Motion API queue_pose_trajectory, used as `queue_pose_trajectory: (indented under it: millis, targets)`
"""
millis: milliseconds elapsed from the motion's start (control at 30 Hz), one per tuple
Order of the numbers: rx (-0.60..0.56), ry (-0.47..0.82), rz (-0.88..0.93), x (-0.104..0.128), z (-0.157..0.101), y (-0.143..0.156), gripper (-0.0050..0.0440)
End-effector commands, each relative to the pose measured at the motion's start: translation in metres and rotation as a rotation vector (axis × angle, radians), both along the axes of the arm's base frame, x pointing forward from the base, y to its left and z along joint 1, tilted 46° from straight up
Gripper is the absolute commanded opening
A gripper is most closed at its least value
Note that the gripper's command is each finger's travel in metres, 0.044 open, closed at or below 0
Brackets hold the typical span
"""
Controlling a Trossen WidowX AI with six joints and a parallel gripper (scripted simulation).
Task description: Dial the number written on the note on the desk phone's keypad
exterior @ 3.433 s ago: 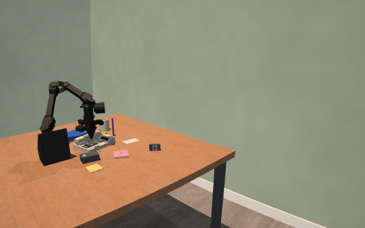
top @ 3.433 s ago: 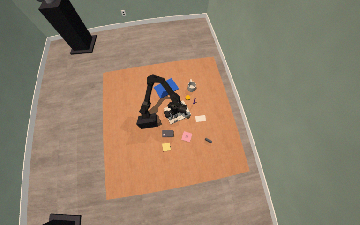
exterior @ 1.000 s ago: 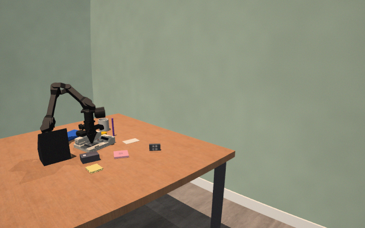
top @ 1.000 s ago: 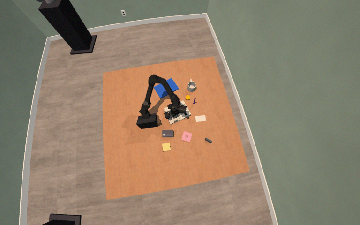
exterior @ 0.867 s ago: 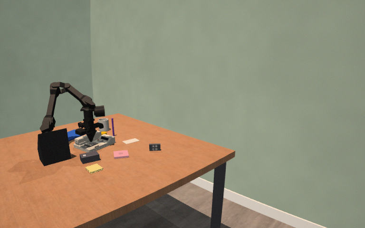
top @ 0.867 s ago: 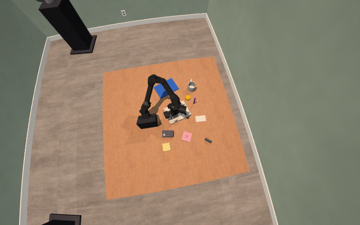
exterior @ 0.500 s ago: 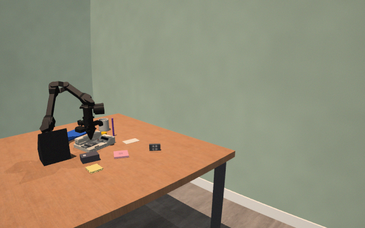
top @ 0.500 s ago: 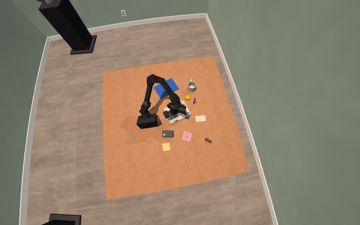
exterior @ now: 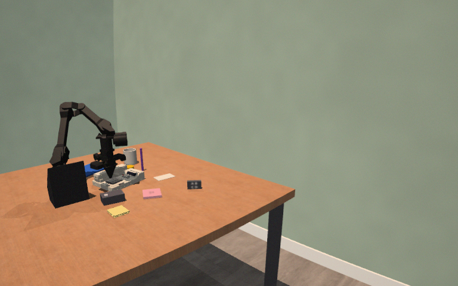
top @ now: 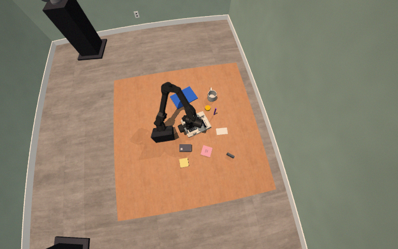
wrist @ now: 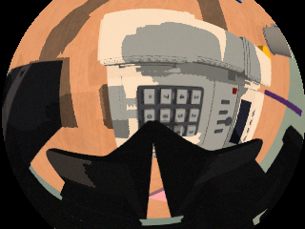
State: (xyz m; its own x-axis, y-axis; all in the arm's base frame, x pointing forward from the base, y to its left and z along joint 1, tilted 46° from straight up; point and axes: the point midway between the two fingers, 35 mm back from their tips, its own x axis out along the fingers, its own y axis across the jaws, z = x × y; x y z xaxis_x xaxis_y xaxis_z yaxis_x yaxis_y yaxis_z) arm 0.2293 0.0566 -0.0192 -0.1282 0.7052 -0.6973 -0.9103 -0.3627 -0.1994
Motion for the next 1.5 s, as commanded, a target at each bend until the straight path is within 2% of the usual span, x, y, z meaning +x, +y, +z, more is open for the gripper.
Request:
queue_pose_trajectory:
  millis: [0,333,1467]
  targets:
    - [0.001,0.010,-0.003,-0.003,-0.003,0.003,-0.0050]
    - [0.001,0.010,-0.003,-0.005,-0.013,0.013,-0.0050]
    - [0.001,0.010,-0.003,-0.005,-0.014,0.014,-0.0050]
